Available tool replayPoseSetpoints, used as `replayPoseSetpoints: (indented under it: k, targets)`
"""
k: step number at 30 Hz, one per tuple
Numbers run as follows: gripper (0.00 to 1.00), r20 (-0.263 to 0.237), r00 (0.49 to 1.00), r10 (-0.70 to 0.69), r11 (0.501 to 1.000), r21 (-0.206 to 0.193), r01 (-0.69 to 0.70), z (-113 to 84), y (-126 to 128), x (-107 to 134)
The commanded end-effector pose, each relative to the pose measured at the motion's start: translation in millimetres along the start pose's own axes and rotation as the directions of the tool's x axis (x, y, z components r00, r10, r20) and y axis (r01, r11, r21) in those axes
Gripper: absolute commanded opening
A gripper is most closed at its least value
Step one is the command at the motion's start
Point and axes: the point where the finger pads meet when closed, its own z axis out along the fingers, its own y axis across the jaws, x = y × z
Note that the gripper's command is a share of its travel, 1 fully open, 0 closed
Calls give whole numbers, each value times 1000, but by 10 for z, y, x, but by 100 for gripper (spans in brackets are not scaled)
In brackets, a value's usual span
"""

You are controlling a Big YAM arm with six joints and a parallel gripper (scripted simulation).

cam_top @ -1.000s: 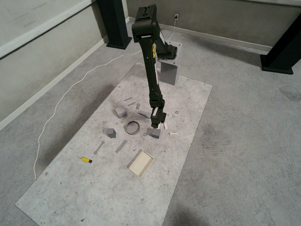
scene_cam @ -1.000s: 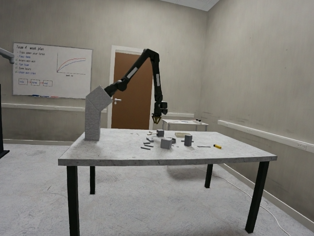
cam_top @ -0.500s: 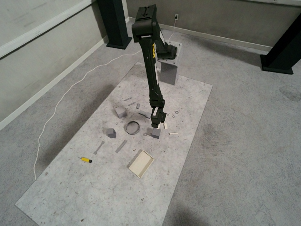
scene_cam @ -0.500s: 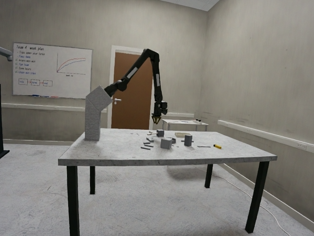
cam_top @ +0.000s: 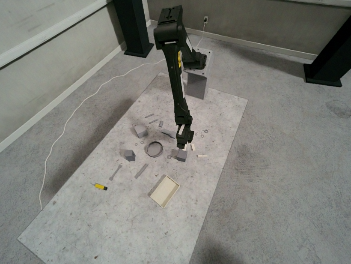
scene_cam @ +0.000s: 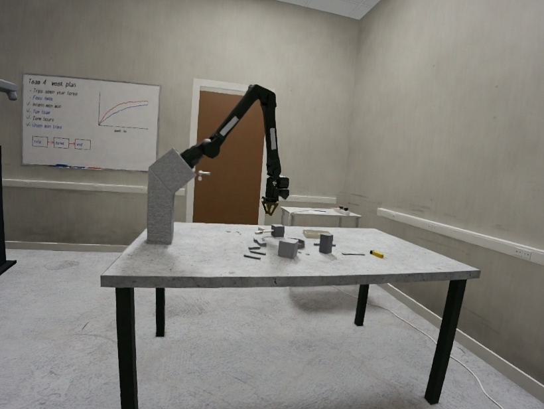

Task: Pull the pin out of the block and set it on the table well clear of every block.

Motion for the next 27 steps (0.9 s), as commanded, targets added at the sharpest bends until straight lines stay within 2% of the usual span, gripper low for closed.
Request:
replayPoseSetpoints:
  k: [1,8,18,27]
  targets:
    - [51,-21,1000,15,1000,6,-14,69,-17,71]
    - [51,-19,1000,17,1000,9,-17,119,-32,50]
    - [51,-10,1000,20,1000,11,-20,349,-51,23]
    - [51,-9,1000,20,1000,11,-20,368,-52,21]
